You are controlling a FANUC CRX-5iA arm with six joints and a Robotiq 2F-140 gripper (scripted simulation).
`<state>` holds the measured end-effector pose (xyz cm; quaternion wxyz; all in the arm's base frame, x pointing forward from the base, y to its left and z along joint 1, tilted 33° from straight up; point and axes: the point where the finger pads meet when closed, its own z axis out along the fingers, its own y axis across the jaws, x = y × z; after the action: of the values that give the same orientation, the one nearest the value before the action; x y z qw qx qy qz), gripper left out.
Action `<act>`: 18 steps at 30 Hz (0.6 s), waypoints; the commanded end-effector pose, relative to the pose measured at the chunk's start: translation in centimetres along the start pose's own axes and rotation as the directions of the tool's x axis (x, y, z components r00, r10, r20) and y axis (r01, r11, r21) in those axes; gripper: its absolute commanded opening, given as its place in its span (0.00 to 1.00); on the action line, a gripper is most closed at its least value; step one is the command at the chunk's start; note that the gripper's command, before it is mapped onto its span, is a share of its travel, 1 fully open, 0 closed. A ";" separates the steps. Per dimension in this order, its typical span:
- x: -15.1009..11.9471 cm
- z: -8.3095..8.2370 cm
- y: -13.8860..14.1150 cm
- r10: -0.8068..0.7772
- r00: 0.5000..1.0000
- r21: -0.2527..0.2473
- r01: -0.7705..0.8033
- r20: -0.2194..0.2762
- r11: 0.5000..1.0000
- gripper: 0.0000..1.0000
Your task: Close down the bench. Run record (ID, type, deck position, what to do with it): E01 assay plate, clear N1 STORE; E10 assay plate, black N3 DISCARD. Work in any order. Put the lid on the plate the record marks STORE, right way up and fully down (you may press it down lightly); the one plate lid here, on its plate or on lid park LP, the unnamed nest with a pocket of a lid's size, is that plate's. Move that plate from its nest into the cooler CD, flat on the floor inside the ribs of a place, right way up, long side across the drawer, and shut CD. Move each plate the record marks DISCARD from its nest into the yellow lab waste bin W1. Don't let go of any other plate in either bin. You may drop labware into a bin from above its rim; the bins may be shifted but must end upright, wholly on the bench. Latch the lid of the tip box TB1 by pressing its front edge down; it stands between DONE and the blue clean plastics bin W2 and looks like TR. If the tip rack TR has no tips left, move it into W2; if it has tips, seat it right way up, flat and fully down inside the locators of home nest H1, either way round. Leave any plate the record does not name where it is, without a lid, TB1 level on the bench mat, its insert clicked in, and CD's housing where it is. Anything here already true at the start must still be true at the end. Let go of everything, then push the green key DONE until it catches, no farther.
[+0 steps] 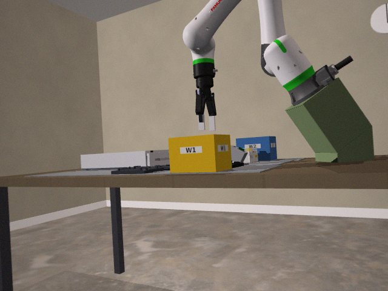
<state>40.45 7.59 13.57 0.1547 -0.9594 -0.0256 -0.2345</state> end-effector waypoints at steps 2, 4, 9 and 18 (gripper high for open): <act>0.9 0.0 2.4 -0.003 1.000 0.015 0.003 0.011 1.000 0.66; 0.9 0.0 2.4 -0.003 1.000 0.015 0.003 0.011 1.000 0.66; 1.5 -0.1 4.2 -0.003 1.000 0.015 0.003 0.011 1.000 0.66; 2.8 -0.1 7.6 -0.003 1.000 0.015 0.003 0.011 1.000 0.66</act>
<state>43.08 1.69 12.96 0.1561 -0.9598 -0.0269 -0.2315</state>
